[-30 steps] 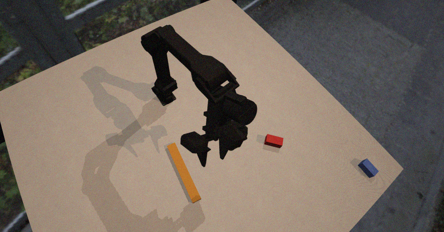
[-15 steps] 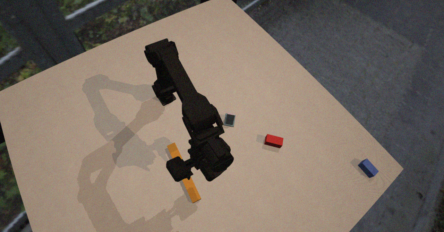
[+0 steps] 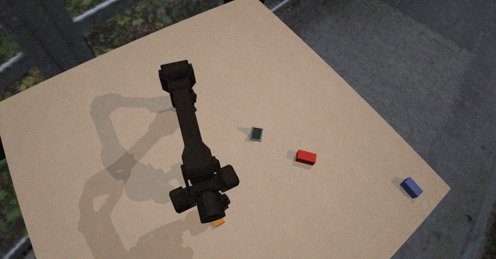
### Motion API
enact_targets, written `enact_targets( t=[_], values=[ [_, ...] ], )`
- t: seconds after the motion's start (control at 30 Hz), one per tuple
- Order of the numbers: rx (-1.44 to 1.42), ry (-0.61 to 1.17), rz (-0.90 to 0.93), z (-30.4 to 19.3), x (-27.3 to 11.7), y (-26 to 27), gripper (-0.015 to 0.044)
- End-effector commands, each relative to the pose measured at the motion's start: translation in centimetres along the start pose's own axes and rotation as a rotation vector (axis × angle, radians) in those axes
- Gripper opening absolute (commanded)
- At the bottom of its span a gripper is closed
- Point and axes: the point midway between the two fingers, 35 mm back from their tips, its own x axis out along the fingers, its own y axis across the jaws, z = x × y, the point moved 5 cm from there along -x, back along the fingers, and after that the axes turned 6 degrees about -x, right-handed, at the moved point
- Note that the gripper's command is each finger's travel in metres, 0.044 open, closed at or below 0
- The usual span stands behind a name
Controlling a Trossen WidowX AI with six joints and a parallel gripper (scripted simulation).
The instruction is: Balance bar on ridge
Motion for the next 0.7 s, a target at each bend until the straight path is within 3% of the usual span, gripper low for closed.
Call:
enact_targets(
  t=[0.0,0.3,0.67],
  values=[
    [-0.005,0.009,0.02,-0.1,0.4,0.0,0.0315],
    [-0.005,0.009,0.02,-0.1,4.7,0.1,0.0315],
    [-0.005,0.009,0.02,-0.1,5.6,0.1,0.0315]
  ],
)
